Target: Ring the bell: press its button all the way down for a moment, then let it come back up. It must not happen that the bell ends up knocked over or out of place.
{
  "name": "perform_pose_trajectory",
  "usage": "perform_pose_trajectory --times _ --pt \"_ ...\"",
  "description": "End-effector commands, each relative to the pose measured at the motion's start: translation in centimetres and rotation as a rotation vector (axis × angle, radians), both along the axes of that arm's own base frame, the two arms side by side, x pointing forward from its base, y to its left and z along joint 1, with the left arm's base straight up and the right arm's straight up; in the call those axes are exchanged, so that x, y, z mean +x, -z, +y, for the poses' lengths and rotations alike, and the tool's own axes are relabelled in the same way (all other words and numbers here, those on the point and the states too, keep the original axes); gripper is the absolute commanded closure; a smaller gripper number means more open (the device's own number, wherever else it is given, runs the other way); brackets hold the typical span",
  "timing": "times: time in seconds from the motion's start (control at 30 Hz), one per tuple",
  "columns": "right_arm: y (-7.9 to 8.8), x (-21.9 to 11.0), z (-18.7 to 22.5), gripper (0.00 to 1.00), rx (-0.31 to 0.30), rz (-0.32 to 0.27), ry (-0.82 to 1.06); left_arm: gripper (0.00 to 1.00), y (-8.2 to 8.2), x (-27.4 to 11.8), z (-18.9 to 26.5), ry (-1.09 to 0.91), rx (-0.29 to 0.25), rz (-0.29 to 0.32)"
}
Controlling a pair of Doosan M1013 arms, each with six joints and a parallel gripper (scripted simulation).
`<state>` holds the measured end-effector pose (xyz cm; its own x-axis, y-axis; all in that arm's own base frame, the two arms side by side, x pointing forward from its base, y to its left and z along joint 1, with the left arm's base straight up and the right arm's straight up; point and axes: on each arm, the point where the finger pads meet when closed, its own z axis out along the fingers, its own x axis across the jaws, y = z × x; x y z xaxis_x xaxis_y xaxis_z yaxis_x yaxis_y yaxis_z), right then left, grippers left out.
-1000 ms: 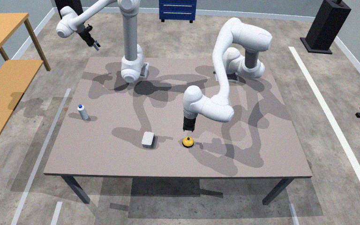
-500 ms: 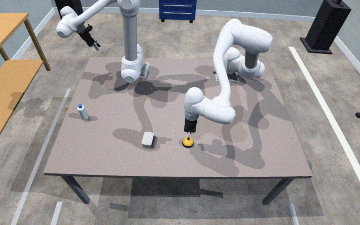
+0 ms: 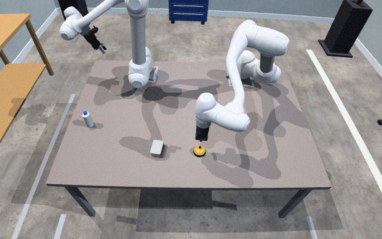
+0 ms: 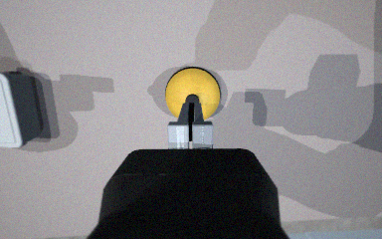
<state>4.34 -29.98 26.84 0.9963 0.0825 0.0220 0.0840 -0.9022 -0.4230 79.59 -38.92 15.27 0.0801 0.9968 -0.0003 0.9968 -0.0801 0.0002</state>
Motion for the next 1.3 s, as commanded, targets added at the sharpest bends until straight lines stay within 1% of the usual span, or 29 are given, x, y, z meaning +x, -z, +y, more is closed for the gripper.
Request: perform_pose_trajectory --times 0.0,0.83,1.03,1.27 --pt "-0.05 0.01 -0.03 0.00 -0.001 -0.001 0.000 0.83 -0.16 0.04 0.00 0.000 0.000 -0.002" --pt "-0.05 0.01 -0.03 0.00 -0.001 -0.001 0.000 0.83 -0.10 0.04 0.00 0.000 0.000 -0.002" --pt "-0.05 0.01 -0.03 0.00 -0.001 -0.001 0.000 0.83 0.07 0.05 -0.01 0.000 0.000 -0.002" --pt "-0.05 0.01 -0.03 0.00 -0.001 -0.001 0.000 0.83 0.73 0.06 -0.01 0.001 0.000 -0.002"
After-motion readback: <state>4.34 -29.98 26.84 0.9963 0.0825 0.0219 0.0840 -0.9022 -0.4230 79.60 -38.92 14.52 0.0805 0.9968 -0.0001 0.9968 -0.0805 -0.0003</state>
